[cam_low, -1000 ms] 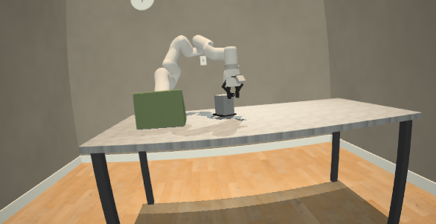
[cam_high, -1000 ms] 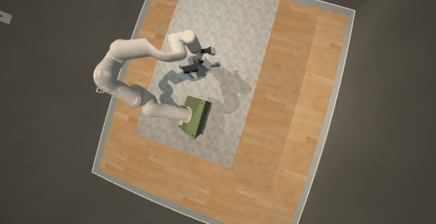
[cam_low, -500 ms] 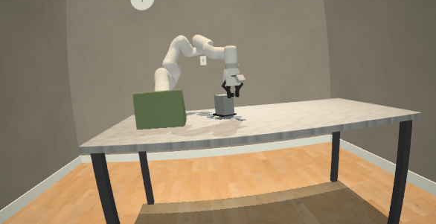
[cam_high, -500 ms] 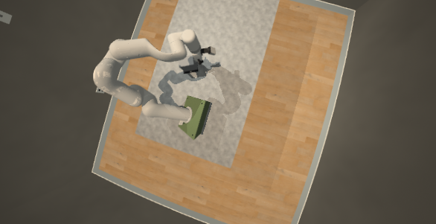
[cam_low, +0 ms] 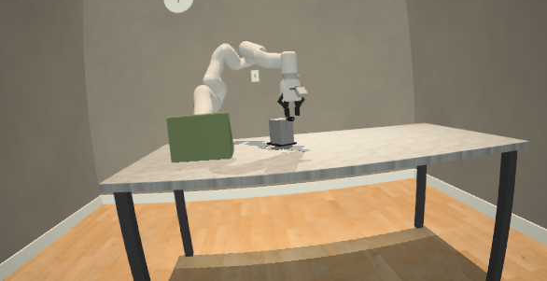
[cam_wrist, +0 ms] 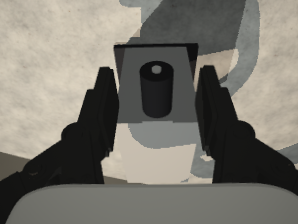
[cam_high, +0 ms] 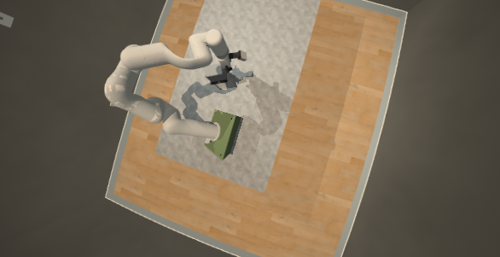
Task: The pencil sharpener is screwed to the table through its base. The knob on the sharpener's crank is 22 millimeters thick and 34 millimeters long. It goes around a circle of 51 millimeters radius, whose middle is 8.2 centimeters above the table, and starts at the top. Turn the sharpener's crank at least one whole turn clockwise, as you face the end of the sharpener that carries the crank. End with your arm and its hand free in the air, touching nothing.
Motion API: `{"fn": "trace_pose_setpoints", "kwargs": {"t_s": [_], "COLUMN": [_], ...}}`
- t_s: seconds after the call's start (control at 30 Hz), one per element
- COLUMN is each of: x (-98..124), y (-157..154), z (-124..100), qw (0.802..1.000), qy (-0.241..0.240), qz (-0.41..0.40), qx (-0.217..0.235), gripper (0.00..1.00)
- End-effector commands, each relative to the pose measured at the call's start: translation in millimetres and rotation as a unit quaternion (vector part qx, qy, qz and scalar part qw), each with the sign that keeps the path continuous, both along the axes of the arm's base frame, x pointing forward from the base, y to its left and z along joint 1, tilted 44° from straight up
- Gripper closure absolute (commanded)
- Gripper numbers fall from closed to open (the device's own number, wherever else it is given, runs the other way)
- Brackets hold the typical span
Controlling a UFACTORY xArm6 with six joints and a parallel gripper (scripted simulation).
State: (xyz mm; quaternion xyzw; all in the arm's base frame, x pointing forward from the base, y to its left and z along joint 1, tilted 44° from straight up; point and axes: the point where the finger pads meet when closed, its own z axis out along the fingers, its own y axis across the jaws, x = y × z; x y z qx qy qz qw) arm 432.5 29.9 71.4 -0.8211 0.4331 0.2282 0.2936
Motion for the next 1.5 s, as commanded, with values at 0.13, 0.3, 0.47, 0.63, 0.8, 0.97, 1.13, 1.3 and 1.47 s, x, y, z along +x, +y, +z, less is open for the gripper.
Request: {"fn": "trace_pose_setpoints", "kwargs": {"t_s": [0.13,0.3,0.47,0.63,0.8,0.97,1.13,1.3,1.47], "x": [3.5,4.3,5.1,5.4,5.5,5.5,5.5,5.5,5.5], "y": [-14.1,-18.5,-23.4,-25.2,-25.3,-25.3,-25.3,-25.3,-25.3], "z": [15.2,19.8,25.0,26.9,27.1,27.1,27.1,27.1,27.1], "qw": [1.000,1.000,1.000,1.000,1.000,1.000,1.000,1.000,1.000], "qy": [-0.002,-0.002,-0.002,-0.002,-0.002,-0.002,-0.002,-0.002,-0.002], "qz": [-0.001,-0.001,-0.001,-0.001,-0.001,-0.001,-0.001,-0.001,-0.001], "qx": [0.000,0.000,0.000,0.000,0.000,0.000,0.000,0.000,0.000], "gripper": [0.46,0.46,0.46,0.46,1.00,1.00,1.00,1.00,1.00]}}
